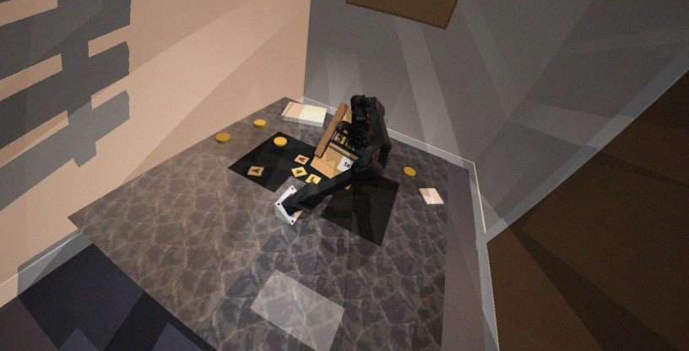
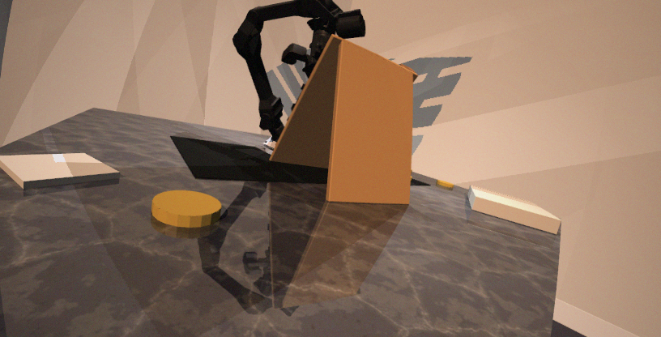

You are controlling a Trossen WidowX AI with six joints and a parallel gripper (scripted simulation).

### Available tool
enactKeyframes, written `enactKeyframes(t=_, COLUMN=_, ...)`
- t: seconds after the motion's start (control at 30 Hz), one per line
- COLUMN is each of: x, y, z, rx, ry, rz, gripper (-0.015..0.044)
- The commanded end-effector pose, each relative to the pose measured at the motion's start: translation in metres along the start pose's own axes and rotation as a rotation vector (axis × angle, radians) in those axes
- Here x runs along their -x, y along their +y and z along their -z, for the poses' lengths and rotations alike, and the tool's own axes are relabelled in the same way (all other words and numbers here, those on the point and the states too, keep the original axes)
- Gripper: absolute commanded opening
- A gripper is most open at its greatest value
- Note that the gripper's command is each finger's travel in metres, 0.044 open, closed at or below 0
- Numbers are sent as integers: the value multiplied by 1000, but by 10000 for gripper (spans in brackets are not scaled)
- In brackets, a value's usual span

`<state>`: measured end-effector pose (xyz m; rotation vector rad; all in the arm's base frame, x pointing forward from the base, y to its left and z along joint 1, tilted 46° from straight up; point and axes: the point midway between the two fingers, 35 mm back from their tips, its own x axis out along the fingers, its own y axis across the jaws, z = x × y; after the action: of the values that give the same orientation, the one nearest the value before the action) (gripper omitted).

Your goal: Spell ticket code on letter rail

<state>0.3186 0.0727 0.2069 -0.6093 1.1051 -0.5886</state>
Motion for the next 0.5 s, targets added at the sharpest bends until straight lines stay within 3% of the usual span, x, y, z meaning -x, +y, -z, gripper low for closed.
enactKeyframes(t=0.0, x=-2, y=1, z=-2, rx=-5, ry=6, rz=-3, gripper=0)
enactKeyframes(t=0.47, x=-8, y=0, z=-6, rx=-5, ry=6, rz=-3, gripper=0)
